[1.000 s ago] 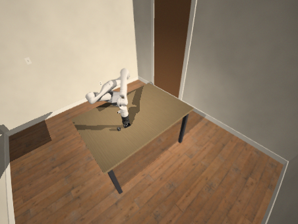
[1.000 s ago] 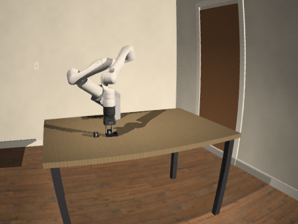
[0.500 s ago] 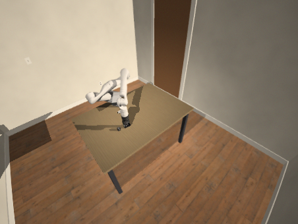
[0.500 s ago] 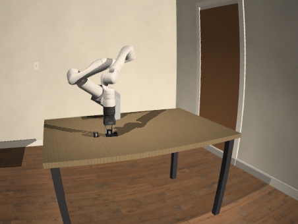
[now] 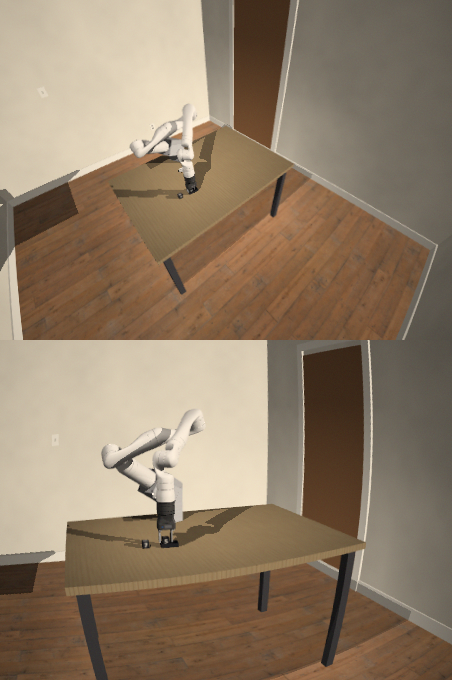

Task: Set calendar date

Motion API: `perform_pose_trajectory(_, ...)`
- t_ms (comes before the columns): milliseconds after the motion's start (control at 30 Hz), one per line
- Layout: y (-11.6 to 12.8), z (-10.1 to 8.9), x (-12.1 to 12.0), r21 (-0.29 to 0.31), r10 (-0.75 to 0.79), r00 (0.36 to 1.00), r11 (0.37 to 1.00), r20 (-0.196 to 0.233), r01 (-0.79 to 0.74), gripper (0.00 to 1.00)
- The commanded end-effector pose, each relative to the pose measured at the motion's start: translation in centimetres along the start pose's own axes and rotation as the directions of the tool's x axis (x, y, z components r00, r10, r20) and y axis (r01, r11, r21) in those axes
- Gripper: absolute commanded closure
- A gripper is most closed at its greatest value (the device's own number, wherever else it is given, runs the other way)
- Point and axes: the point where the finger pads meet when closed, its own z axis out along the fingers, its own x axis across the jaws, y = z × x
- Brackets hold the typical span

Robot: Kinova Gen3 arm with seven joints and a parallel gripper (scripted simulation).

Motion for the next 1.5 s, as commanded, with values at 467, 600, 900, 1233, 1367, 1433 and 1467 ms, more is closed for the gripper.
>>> perform_pose_trajectory(467, 0.0, -3.9, 0.0, -0.001, 0.000, 1.000, 1.000, -0.001, 0.000, 0.13)
perform_pose_trajectory(600, 0.0, -6.1, 0.0, -0.001, 0.000, 1.000, 1.000, -0.001, 0.000, 0.13)
perform_pose_trajectory(900, 0.0, -8.9, 0.0, -0.001, 0.000, 1.000, 1.000, -0.001, 0.000, 0.13)
perform_pose_trajectory(1233, 0.0, -9.0, 0.0, -0.001, 0.000, 1.000, 1.000, -0.001, 0.000, 0.00)
perform_pose_trajectory(1367, 0.0, -9.0, 0.0, -0.001, 0.000, 1.000, 1.000, -0.001, 0.000, 0.00)
perform_pose_trajectory(1433, 0.0, -9.0, 0.0, -0.001, 0.000, 1.000, 1.000, -0.001, 0.000, 0.00)
perform_pose_trajectory(1467, 0.0, -9.0, 0.0, -0.001, 0.000, 1.000, 1.000, -0.001, 0.000, 0.00)
